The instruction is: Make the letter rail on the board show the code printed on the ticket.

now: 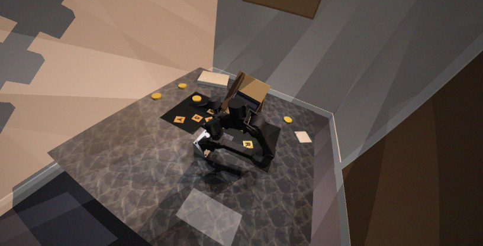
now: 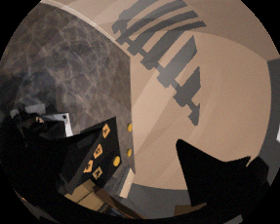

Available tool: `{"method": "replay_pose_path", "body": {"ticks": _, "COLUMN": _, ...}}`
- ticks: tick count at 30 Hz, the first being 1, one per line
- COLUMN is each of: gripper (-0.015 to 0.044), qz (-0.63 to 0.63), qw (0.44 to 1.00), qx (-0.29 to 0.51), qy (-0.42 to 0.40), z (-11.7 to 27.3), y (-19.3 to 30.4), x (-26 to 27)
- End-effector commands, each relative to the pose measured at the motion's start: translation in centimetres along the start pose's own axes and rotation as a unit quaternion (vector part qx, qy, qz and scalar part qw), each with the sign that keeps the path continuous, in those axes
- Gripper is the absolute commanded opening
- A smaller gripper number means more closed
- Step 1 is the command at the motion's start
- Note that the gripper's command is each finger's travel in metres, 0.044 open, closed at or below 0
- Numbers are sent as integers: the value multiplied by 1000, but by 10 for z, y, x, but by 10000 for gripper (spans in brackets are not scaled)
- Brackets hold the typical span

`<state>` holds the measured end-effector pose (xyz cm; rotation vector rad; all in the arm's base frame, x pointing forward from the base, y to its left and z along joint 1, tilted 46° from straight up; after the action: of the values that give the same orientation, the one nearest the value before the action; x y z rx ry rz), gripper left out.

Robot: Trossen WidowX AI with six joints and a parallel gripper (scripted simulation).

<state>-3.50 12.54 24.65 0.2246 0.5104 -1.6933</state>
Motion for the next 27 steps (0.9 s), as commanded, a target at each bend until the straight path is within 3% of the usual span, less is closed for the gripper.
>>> {"method": "replay_pose_path", "body": {"ticks": 1, "gripper": 440, "qz": -306, "qw": 930, "qx": 190, "qy": 70, "z": -28, "y": 51, "x": -9}}
{"method": "replay_pose_path", "body": {"ticks": 11, "gripper": 440, "qz": -556, "qw": 727, "qx": 344, "qy": 211, "z": -40, "y": 106, "x": -3}}
{"method": "replay_pose_path", "body": {"ticks": 19, "gripper": 440, "qz": -663, "qw": 502, "qx": 421, "qy": 362, "z": -39, "y": 145, "x": 13}}
{"method": "replay_pose_path", "body": {"ticks": 27, "gripper": 440, "qz": -671, "qw": 263, "qx": 444, "qy": 531, "z": -31, "y": 175, "x": 38}}
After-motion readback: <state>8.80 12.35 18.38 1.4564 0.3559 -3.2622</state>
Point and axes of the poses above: the point midway between the two fingers, 35 mm back from their tips, its own z axis back along the fingers, its own x axis across the jaws, y = z × x, the point moved 7 cm from there along z, back along the fingers, and after that the axes turned 6 degrees about -z, right-handed, at the moved point
